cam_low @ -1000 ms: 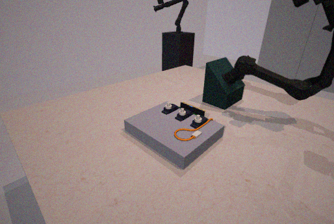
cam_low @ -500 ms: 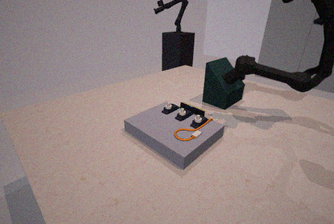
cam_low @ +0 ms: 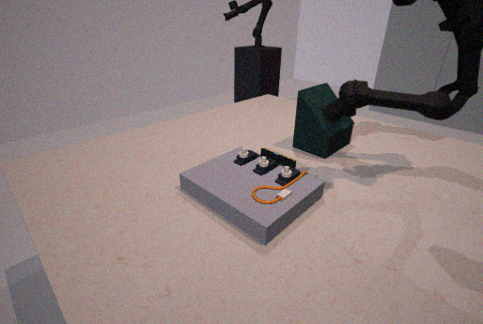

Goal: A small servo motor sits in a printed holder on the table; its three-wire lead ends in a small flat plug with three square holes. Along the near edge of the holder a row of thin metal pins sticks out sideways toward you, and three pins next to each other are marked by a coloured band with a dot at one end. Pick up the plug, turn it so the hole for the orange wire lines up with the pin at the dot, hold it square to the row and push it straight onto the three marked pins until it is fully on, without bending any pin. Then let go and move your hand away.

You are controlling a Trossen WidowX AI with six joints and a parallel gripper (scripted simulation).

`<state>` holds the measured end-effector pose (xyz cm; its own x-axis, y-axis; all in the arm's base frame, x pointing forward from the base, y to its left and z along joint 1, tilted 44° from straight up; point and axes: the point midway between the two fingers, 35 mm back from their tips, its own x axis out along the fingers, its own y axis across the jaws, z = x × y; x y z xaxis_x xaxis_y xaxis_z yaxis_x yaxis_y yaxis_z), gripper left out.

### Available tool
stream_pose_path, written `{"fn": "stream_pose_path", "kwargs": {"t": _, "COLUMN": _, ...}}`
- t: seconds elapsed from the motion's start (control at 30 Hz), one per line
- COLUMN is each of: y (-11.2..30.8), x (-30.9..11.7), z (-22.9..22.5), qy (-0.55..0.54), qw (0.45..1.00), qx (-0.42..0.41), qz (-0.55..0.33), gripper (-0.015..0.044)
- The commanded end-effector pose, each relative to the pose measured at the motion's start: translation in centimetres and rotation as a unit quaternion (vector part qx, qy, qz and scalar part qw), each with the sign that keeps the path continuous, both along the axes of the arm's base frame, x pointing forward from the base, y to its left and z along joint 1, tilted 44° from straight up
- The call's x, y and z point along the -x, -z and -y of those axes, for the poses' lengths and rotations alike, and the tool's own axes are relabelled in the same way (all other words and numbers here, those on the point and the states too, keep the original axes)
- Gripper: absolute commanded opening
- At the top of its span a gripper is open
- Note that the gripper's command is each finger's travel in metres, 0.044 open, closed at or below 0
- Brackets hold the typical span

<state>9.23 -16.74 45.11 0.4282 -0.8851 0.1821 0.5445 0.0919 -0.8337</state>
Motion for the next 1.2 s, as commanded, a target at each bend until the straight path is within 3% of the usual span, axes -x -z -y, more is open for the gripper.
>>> {"fn": "stream_pose_path", "kwargs": {"t": 0.0, "y": 0.7, "x": -1.9, "z": 0.3, "qy": -0.039, "qw": 0.999, "qx": -0.019, "qz": 0.02, "gripper": 0.0115}}
{"fn": "stream_pose_path", "kwargs": {"t": 0.57, "y": 3.0, "x": -8.6, "z": -1.0, "qy": -0.187, "qw": 0.973, "qx": -0.096, "qz": 0.099, "gripper": 0.0115}}
{"fn": "stream_pose_path", "kwargs": {"t": 1.17, "y": 5.8, "x": -14.9, "z": -4.7, "qy": -0.327, "qw": 0.909, "qx": -0.199, "qz": 0.165, "gripper": 0.0115}}
